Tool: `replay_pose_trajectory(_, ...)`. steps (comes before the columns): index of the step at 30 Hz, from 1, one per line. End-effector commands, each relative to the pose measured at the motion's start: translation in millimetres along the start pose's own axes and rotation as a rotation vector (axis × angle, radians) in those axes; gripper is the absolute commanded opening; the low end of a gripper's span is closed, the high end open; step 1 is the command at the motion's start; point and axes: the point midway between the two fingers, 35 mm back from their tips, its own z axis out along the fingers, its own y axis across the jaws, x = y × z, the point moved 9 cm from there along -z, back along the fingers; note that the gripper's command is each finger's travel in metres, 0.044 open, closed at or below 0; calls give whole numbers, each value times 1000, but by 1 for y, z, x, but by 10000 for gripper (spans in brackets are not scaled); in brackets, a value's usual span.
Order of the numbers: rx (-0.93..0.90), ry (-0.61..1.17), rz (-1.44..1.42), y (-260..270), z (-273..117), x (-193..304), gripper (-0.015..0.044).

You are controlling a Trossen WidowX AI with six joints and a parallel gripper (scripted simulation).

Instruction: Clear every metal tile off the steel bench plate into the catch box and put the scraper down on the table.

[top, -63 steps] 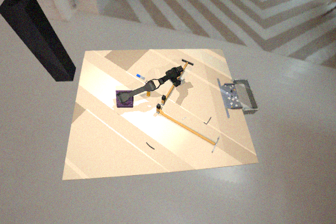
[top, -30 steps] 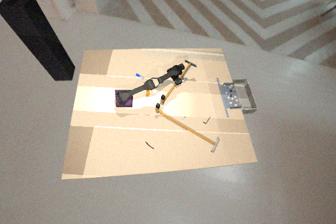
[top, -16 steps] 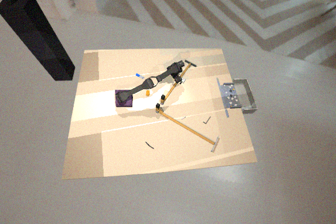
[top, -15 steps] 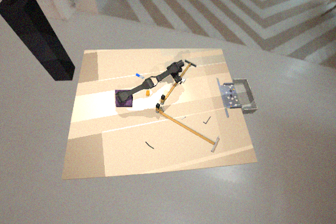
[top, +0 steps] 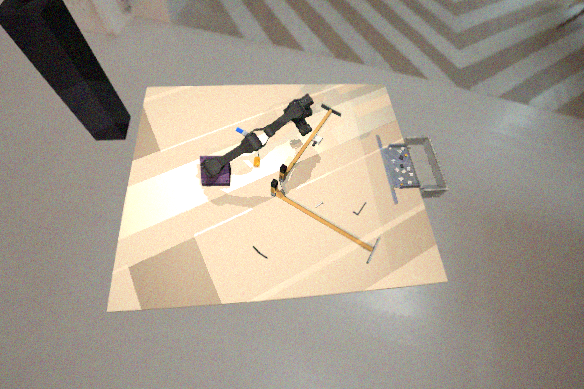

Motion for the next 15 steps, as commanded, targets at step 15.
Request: replay_pose_trajectory(15, 5, -38, 13, 5, 1, 7, 0)
